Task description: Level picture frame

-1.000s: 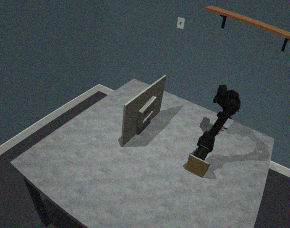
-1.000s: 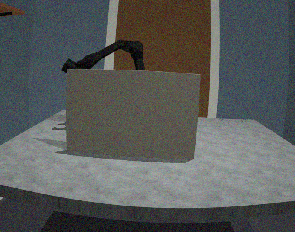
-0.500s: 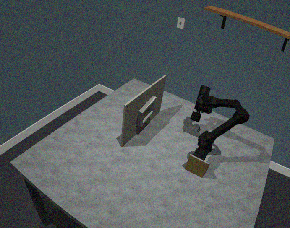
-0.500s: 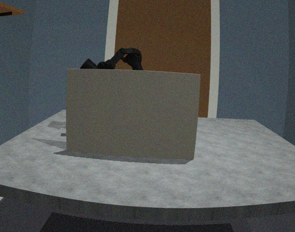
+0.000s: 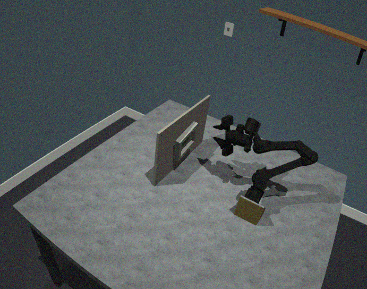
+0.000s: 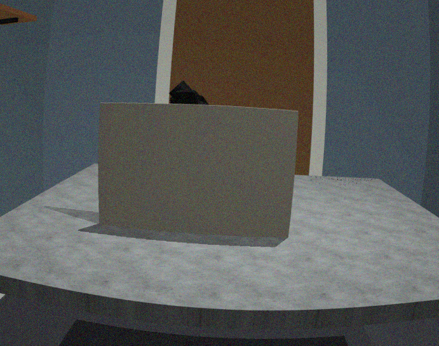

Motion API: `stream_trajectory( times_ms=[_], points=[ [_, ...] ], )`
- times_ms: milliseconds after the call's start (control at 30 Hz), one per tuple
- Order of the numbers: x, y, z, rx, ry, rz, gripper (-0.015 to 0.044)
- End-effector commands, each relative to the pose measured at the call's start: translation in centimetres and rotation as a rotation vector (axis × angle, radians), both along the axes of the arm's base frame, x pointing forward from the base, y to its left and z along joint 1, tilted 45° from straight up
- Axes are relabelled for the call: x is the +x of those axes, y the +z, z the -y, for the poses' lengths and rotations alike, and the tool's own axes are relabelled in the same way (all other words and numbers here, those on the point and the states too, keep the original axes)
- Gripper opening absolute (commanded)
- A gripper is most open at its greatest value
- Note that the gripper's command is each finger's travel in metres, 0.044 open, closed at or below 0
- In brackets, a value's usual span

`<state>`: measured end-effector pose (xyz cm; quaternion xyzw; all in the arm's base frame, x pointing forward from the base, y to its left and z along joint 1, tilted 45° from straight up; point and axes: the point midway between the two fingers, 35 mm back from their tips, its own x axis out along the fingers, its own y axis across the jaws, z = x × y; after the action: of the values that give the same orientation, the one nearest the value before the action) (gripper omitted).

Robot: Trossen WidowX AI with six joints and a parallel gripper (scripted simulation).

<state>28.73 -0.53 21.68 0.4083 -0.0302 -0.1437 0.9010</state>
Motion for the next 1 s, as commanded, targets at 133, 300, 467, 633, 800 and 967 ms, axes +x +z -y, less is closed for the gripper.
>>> stream_trajectory(
  times_ms=[133,300,467,633,800,967],
  points=[
    [-2.17,-2.68,-7.91,-0.238,0.372,0.018,0.026],
    [-2.17,-2.68,-7.91,-0.238,0.372,0.018,0.026],
    [-2.17,-2.68,-7.91,-0.238,0.372,0.018,0.026],
    [-2.17,-2.68,-7.91,-0.238,0.372,0.018,0.026],
    [-2.17,-2.68,-7.91,-0.238,0.372,0.018,0.026],
    [-2.17,-2.68,-7.91,-0.238,0.372,0.018,0.026]
  ],
)
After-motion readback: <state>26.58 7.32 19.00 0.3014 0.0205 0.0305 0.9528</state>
